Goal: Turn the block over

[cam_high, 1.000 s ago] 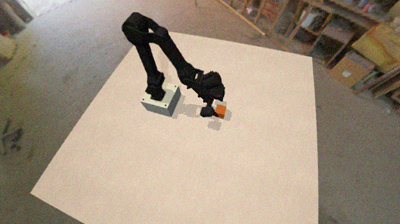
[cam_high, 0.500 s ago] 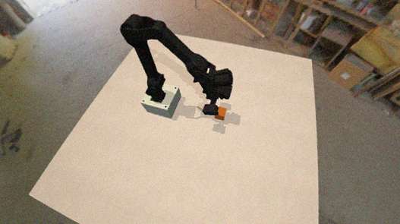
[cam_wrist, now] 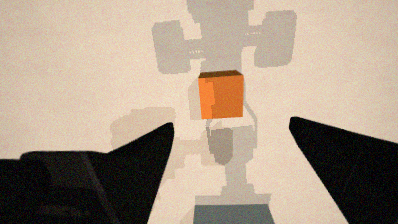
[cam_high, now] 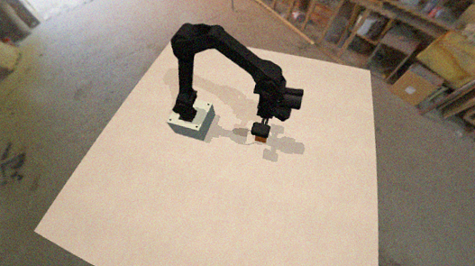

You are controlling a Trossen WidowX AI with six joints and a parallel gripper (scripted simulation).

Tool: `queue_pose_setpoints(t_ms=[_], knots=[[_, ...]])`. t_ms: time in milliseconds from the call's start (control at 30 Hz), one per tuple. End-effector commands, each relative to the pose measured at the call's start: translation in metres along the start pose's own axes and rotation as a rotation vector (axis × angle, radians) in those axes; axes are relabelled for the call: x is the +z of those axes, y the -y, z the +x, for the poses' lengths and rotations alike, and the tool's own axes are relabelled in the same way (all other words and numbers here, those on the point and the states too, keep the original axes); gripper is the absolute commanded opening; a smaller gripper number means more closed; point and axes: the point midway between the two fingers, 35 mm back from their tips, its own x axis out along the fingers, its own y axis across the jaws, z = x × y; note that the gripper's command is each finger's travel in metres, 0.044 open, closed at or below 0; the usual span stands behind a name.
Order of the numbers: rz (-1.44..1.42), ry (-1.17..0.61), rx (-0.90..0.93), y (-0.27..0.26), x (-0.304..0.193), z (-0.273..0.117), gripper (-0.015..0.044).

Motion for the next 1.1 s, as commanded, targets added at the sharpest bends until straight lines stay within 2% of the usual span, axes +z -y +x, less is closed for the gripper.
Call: queue_pose_setpoints(t_ms=[0,100,1067], knots=[[-0.003,-0.012,0.005,0.0,0.001,0.01,0.044],[-0.003,-0.012,0.005,0.0,0.0,0.034,0.044],[-0.003,-0.012,0.005,-0.001,0.0,0.076,0.044]])
